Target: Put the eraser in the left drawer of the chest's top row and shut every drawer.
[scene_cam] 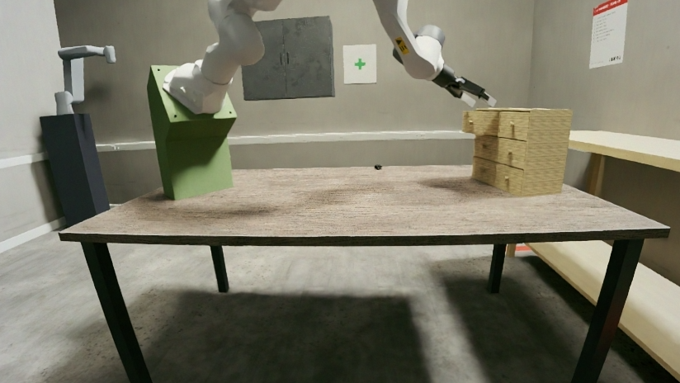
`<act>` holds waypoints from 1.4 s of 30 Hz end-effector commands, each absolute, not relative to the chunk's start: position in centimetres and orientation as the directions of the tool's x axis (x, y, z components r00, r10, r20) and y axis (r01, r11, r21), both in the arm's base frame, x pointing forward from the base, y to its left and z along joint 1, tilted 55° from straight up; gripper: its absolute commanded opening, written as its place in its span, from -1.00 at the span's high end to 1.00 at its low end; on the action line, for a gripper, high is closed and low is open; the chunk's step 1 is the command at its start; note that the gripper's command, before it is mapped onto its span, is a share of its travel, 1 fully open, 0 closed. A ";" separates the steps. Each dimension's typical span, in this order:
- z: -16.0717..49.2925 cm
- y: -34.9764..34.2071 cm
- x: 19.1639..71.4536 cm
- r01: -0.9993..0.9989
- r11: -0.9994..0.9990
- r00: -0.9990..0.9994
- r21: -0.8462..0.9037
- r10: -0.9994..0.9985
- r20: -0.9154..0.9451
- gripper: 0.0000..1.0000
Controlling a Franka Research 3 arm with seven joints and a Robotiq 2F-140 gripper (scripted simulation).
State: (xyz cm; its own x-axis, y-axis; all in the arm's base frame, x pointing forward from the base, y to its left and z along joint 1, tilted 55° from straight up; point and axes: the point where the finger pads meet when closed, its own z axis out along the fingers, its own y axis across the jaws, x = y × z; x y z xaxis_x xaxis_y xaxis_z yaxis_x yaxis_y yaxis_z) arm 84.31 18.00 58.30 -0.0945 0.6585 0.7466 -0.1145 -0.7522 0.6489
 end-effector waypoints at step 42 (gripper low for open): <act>57.3 17.9 79.1 -0.113 -0.752 -0.096 0.649 0.658 0.746 -1.00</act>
